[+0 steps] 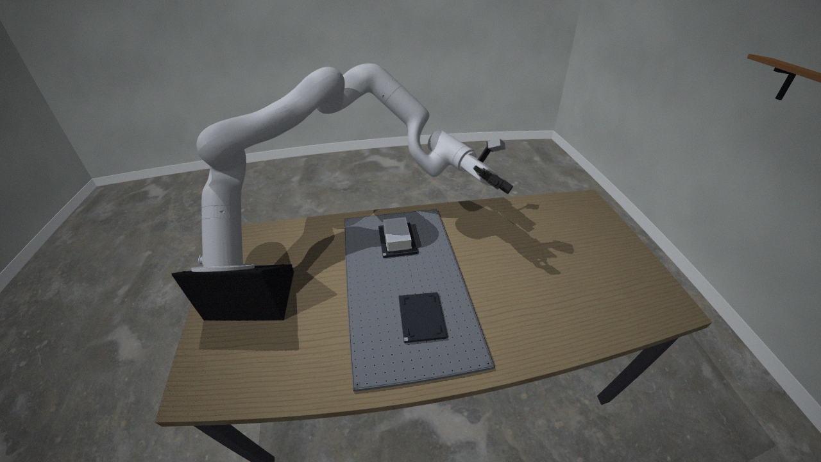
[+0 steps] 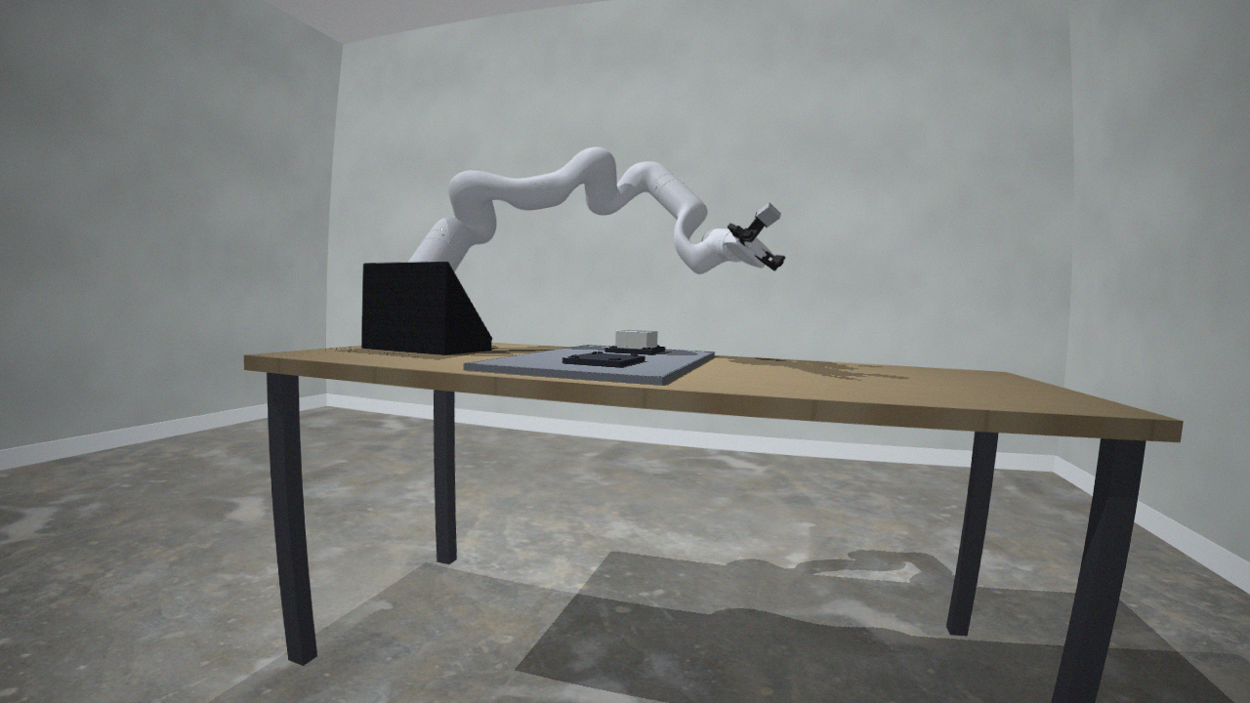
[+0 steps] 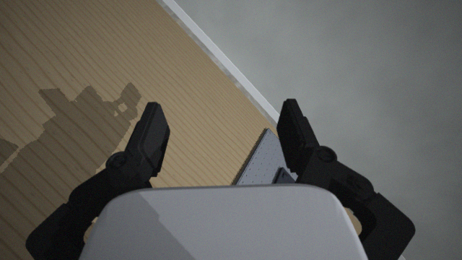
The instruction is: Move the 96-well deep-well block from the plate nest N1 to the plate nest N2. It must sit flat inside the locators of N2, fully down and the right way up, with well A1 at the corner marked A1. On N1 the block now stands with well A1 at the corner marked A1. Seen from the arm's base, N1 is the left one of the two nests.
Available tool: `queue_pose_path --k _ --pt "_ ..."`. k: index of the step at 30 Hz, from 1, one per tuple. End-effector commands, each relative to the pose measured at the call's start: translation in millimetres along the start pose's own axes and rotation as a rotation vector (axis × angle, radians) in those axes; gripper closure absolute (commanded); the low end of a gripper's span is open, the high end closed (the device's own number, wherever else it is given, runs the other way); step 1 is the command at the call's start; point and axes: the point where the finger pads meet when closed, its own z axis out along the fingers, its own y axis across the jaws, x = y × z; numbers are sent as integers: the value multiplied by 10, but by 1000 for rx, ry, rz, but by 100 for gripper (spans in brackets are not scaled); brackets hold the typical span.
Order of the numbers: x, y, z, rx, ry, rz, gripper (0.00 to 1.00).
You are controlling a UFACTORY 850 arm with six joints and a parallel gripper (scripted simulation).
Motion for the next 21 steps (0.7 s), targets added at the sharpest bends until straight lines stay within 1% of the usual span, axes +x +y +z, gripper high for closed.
queue_pose_path --k 1,2,6,8,9,11,13,15,17,19,21 --pt "-114 129 3 -34 -59 -79 0" --pt "-151 163 4 -41 -77 -104 0" --pt "-168 178 4 -41 -77 -104 0" --pt "-243 243 2 -53 -114 -157 0" --pt "-260 257 2 -53 -114 -157 0" --pt "-337 321 -3 -62 -152 -209 0" --pt "-353 335 -4 -62 -152 -209 0" --pt "-430 397 -12 -68 -190 -261 0" --pt "-446 410 -14 -68 -190 -261 0" --pt "-525 471 -25 -71 -230 -312 0" --pt "-541 483 -28 -71 -230 -312 0"
